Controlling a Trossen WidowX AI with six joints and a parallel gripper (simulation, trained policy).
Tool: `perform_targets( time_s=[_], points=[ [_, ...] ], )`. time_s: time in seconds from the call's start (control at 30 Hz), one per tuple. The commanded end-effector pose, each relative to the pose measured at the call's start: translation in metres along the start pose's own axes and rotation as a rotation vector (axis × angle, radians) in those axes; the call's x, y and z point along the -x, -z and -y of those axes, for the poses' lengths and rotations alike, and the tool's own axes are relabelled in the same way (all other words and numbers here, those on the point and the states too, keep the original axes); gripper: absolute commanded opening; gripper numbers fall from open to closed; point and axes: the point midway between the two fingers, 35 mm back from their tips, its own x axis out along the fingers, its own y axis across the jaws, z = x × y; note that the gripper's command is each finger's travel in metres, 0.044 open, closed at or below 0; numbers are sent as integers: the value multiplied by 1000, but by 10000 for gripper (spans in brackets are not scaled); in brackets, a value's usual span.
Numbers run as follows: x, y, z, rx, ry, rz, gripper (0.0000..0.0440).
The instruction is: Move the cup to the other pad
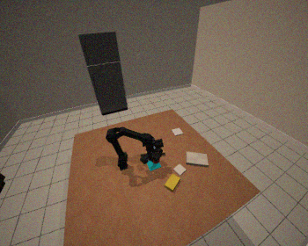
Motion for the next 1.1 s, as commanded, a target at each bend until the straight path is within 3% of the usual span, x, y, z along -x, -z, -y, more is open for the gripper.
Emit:
perform_targets(
  time_s=[0.0,0.17,0.33,0.67,1.07],
  points=[
    [-5,2,7,-13,7,5,17],
    [-12,1,14,-32,4,12,57],
    [-9,-5,11,-58,-47,33,167],
    [3,-4,13,-57,-121,50,194],
    [21,-6,18,-76,-192,76,273]
  ],
)
